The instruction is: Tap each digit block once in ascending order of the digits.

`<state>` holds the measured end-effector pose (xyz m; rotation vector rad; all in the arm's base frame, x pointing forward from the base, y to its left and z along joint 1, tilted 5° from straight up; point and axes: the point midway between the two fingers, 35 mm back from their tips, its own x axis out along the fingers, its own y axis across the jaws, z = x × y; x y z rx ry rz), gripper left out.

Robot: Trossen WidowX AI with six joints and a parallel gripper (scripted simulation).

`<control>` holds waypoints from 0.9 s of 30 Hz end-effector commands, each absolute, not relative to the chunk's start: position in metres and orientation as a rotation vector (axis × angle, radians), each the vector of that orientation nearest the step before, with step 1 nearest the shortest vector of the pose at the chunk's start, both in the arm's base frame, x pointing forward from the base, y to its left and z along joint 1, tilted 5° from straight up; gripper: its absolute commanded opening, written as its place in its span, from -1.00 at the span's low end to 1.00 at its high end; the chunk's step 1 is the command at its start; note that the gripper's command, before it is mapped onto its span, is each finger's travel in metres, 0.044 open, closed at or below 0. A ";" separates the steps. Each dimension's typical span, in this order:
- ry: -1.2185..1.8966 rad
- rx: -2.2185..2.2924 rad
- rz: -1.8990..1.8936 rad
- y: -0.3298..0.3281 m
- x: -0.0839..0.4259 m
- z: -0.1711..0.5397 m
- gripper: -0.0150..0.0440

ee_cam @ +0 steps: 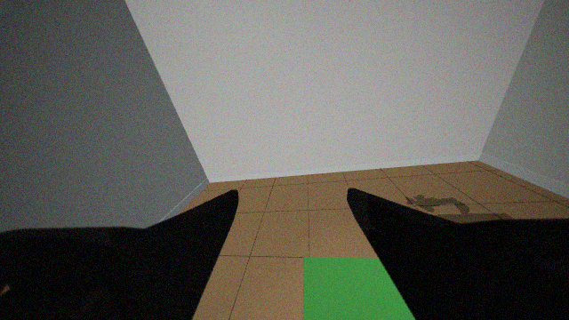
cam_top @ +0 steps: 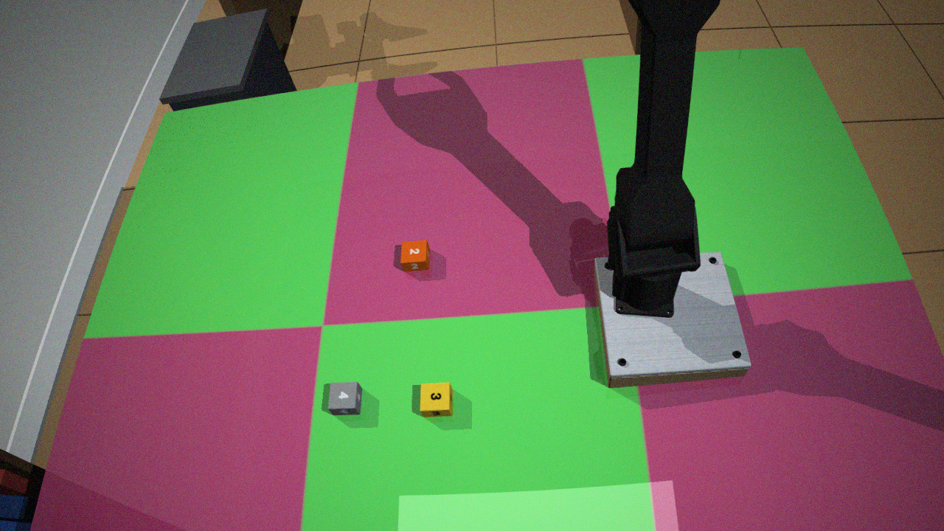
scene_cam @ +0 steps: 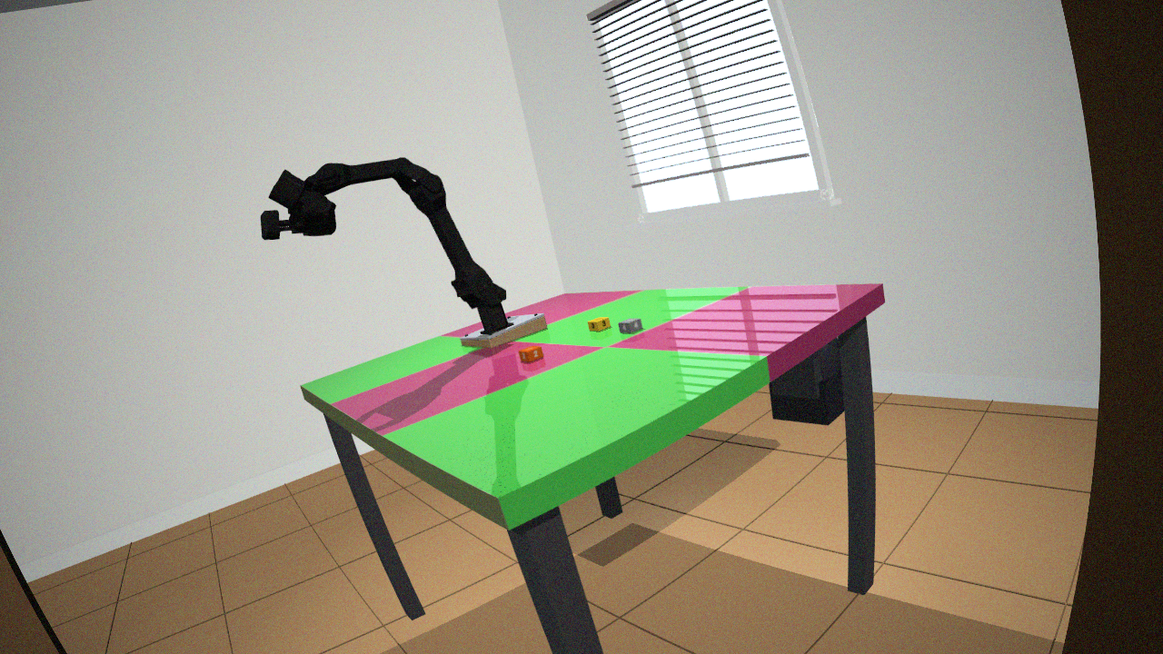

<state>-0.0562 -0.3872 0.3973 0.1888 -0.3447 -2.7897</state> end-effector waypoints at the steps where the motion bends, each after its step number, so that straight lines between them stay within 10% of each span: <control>1: -0.334 0.200 -2.777 -0.389 -0.053 0.395 0.86; 12: 0.643 0.344 -1.954 -0.374 0.140 0.287 0.86; 27: 1.440 0.005 -0.544 -0.150 0.288 0.163 0.86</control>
